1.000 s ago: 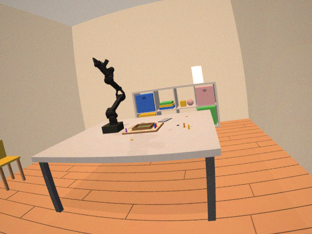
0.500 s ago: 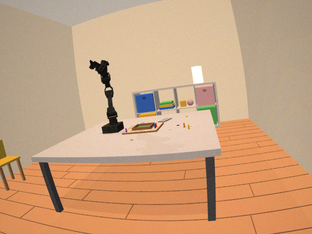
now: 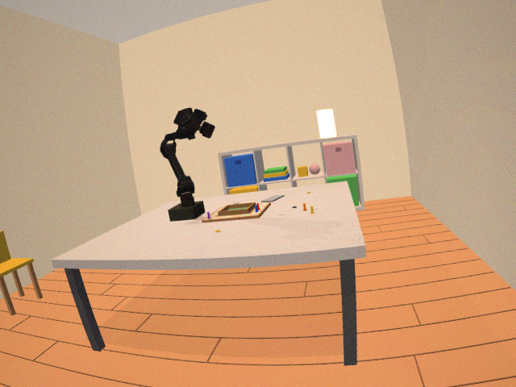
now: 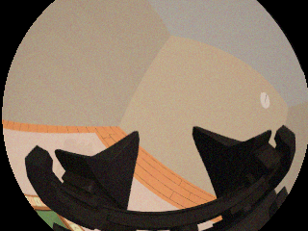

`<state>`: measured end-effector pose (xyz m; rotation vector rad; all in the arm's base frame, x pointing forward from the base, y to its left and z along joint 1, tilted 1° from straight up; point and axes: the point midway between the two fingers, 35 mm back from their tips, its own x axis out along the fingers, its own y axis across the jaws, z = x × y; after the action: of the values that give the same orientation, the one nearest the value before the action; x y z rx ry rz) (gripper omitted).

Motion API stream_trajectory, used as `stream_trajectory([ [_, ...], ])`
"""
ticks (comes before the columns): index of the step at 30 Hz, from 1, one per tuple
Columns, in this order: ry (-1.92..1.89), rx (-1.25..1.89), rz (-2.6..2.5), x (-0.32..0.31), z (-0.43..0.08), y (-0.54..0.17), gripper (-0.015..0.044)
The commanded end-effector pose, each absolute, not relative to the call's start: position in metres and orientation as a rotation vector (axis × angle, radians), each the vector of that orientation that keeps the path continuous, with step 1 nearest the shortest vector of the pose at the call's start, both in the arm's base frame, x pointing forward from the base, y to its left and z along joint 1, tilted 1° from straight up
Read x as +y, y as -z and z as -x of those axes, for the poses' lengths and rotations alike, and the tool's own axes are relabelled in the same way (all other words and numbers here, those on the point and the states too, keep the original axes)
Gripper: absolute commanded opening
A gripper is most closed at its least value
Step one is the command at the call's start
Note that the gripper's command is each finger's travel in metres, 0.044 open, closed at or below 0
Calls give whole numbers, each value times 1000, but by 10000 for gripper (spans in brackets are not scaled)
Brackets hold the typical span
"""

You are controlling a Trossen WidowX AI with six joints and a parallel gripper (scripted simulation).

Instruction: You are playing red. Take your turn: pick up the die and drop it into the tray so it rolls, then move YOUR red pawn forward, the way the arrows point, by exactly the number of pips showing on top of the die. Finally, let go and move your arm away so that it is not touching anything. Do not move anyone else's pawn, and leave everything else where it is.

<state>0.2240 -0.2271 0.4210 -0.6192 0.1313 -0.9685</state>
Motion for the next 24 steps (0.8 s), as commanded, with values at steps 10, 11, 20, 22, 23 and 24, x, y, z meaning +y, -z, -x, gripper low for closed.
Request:
stream_trajectory([
  [10,342,440,437,-115,-353,-284,275],
  [11,297,470,425,-103,-359,-273,275],
  [20,-76,766,363,16,-372,-176,275],
  [22,-151,840,362,43,-365,-155,275],
  [23,-187,879,363,56,-360,-145,275],
  [24,-223,919,365,69,-354,-135,275],
])
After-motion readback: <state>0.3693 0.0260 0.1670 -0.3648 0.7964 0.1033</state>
